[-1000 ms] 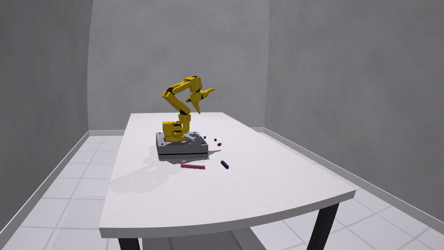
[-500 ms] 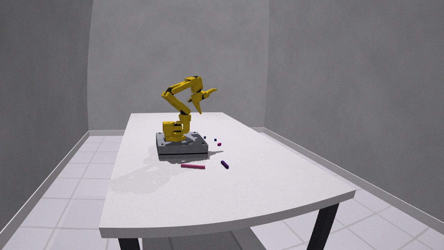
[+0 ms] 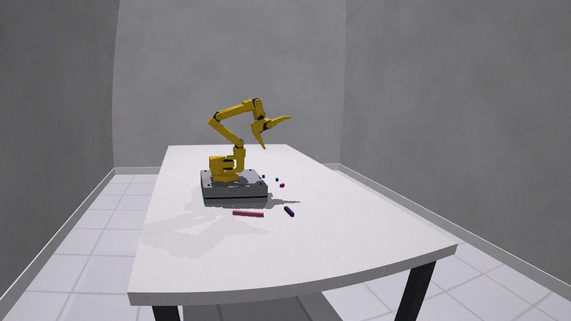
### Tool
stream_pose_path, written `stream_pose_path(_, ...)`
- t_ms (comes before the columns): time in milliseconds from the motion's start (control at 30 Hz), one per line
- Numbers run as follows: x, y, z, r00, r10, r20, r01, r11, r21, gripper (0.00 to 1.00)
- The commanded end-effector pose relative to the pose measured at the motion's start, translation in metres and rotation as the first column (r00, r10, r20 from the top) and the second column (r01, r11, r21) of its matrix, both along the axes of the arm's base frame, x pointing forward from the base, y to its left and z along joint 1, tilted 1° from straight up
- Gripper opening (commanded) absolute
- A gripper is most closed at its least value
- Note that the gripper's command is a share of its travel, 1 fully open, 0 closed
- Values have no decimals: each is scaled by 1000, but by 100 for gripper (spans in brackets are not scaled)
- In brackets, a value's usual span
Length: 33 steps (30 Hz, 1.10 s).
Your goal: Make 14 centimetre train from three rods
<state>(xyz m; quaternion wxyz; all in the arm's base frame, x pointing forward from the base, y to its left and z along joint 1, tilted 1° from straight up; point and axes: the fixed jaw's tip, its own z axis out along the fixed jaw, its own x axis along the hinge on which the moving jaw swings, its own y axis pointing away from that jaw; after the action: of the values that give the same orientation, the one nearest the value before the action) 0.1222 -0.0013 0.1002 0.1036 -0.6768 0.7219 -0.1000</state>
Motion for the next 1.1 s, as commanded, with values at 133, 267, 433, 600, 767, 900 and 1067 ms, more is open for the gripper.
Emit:
stream_pose_path(133, -4, -32, -1, 968, -251, -4, 251, 968, -2, 100)
stream_pose_path(267, -10, -50, -1, 920, -392, -4, 392, 920, -2, 100)
stream_pose_path(433, -18, -63, -1, 863, -505, -4, 505, 863, -2, 100)
stream_pose_path(600, -21, -68, -1, 838, -545, -4, 545, 838, -2, 100)
stream_pose_path(767, -22, -69, -1, 833, -554, -4, 554, 833, -2, 100)
stream_pose_path(900, -22, -69, -1, 833, -554, -4, 554, 833, -2, 100)
stream_pose_path(1067, -22, -69, -1, 833, -554, -4, 554, 833, -2, 100)
